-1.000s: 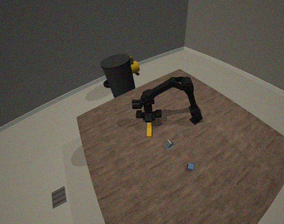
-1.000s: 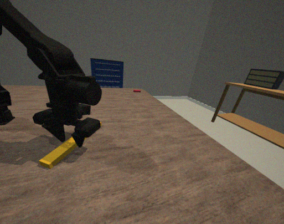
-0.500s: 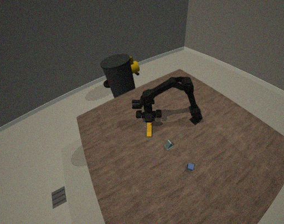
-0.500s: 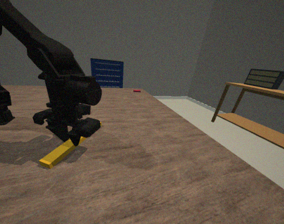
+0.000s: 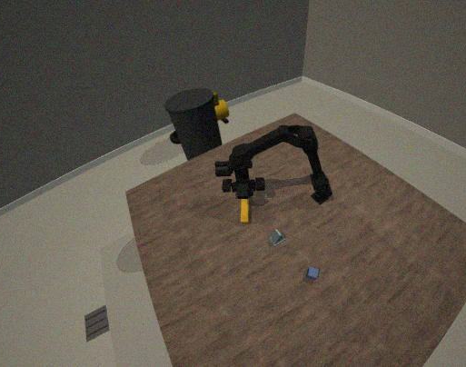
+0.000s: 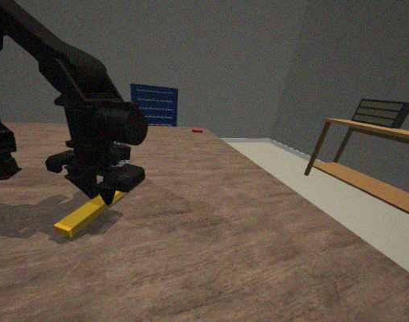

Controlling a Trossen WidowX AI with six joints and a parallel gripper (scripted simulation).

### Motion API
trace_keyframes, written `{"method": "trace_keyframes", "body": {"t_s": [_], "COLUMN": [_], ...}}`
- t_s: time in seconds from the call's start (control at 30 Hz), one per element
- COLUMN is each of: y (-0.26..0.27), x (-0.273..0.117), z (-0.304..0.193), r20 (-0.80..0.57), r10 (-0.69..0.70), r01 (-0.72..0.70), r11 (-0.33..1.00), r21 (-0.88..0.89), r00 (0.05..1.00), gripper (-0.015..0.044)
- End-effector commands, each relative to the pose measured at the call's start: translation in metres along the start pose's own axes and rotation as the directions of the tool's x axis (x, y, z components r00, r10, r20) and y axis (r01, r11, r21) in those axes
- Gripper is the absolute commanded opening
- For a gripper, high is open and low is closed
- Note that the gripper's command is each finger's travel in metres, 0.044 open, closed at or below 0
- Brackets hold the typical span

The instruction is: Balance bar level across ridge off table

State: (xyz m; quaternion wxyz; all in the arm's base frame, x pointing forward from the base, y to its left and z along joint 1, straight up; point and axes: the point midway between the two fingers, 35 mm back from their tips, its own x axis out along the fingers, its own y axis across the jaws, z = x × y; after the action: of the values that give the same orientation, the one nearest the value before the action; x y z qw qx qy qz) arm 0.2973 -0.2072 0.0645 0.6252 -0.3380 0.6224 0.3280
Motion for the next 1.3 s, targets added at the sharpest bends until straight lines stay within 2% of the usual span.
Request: {"method": "trace_keyframes", "body": {"t_s": [0.0,1.07,1.27], "y": [-0.004,0.001,0.003], "x": [-0.015,-0.098,-0.102], "z": [0.0,0.0,0.003], "r20": [0.0,0.003,0.003], "r10": [-0.016,-0.016,-0.016], "r01": [0.016,0.016,0.016], "r11": [1.0,1.0,1.0], "r21": [0.0,-0.002,0.008], "r00": [1.0,1.0,1.0], "gripper": [0.0,0.0,0.0]}}
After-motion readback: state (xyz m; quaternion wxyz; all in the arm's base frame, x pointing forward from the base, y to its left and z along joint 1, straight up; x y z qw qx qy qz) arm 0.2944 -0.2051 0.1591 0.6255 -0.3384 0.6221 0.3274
